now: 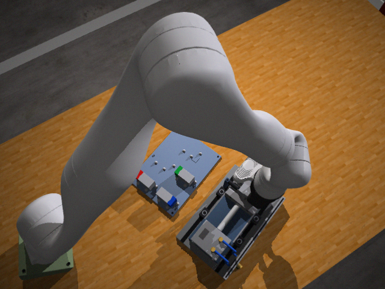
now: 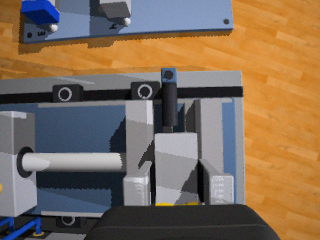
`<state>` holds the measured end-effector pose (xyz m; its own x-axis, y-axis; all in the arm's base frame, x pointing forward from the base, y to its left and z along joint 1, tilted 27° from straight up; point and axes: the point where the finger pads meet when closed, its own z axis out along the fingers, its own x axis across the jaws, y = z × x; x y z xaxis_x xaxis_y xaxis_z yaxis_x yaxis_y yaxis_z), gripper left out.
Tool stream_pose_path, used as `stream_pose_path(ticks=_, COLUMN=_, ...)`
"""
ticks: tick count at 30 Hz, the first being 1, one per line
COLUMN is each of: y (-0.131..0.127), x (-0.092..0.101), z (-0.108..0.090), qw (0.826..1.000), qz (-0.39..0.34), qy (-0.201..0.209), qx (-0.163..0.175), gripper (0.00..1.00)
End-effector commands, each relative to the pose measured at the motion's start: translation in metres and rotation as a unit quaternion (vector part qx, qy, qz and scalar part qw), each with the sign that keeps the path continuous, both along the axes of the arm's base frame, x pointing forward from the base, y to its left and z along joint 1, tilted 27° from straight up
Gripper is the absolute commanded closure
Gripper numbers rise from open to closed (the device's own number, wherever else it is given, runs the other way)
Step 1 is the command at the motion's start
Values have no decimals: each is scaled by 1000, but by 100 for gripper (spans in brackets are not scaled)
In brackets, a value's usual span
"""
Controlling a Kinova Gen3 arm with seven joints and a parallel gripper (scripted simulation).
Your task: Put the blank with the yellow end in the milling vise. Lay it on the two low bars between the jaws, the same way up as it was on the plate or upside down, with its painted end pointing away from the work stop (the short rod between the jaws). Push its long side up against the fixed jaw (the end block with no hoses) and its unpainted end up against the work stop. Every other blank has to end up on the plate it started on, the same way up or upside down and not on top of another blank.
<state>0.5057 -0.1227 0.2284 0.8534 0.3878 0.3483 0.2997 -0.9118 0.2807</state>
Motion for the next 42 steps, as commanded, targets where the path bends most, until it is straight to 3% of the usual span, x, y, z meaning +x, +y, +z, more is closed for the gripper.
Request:
stream_pose_path(ticks=1, y=0, x=0, z=0, qw=1000, qz=0, qy=-1, qx=0, gripper=100)
stream_pose_path(ticks=42, y=6, x=1, z=-1, qw=1000, qz=-2, qy=-1, qx=-1, gripper=100)
